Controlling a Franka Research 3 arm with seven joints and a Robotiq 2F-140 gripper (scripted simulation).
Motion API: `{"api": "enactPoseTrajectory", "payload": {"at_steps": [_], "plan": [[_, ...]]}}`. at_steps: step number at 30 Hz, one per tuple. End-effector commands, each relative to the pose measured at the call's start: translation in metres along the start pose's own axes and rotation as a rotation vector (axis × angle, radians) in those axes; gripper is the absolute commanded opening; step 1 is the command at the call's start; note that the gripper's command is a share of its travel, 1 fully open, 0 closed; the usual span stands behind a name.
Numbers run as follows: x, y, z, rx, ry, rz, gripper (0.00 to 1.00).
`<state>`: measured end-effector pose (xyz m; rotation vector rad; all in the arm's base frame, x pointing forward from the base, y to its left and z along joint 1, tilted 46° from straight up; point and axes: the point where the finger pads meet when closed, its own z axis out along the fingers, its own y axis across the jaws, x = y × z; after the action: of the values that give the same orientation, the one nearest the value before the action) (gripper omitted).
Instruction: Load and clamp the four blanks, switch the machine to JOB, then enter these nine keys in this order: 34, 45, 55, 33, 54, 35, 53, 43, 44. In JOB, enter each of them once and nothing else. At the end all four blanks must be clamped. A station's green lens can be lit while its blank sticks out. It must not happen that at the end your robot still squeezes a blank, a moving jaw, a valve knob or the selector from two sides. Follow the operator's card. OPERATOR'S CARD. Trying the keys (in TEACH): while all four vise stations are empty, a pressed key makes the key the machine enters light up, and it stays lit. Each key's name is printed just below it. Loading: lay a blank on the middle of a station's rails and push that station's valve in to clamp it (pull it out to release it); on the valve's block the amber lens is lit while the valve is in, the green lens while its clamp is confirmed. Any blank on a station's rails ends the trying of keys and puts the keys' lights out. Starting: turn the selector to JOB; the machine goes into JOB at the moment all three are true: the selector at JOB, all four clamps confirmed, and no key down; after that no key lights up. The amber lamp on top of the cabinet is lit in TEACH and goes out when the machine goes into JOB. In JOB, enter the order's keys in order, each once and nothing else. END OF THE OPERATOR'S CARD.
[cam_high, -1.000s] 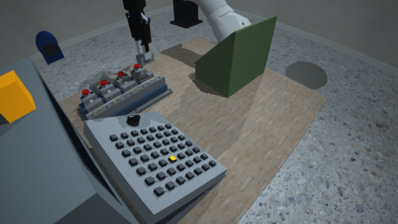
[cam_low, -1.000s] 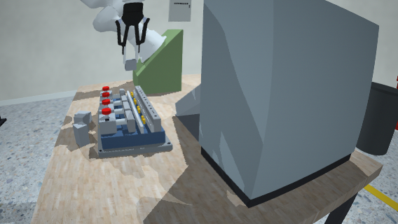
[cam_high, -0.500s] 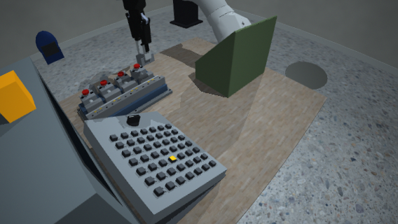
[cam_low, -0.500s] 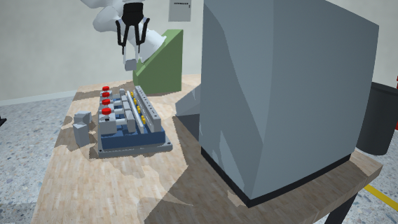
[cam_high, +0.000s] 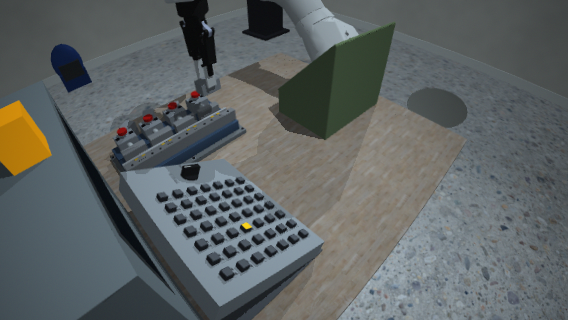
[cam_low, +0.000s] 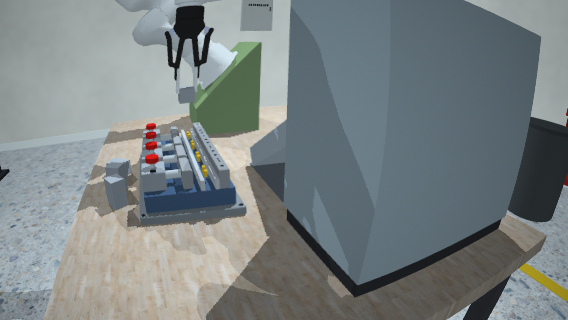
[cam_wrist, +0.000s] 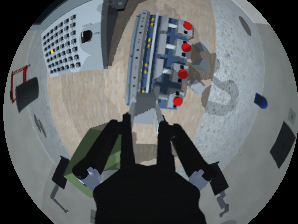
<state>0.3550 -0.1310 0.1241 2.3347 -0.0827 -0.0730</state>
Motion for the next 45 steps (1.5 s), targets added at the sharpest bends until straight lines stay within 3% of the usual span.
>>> {"api": "enactPoseTrajectory", "payload": {"at_steps": [1, 45], "plan": [[0.002, -0.001, 0.004, 0.002, 0.006, 0.004, 0.00], [0.001, -0.001, 0.061, 0.002, 0.006, 0.004, 0.00]]}}
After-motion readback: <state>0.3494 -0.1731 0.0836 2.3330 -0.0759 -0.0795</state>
